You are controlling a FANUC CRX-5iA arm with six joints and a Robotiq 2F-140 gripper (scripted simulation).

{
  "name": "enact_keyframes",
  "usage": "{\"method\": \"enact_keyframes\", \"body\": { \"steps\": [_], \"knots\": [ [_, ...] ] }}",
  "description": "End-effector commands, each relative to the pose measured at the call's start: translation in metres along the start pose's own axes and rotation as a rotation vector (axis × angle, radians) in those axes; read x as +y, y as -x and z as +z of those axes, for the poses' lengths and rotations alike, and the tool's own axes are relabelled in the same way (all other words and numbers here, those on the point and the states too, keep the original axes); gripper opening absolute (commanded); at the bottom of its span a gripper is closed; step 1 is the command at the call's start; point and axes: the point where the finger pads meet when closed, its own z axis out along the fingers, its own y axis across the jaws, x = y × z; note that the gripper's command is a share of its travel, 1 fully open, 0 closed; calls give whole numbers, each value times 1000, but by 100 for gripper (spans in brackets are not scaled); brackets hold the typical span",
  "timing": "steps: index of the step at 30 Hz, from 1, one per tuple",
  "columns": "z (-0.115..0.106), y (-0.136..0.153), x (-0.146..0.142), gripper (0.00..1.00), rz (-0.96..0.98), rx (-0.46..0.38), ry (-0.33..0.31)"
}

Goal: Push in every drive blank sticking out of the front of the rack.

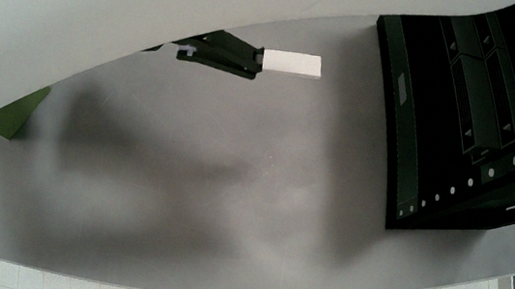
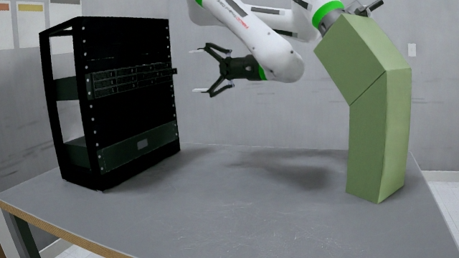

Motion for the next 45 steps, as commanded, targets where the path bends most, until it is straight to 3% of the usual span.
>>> {"method": "enact_keyframes", "body": {
  "steps": [1,32,45],
  "knots": [
    [0,0,0,100,0,0,-1],
    [1,0,-1,100,0,0,-1],
    [20,16,-5,100,0,0,-1]
  ]
}}
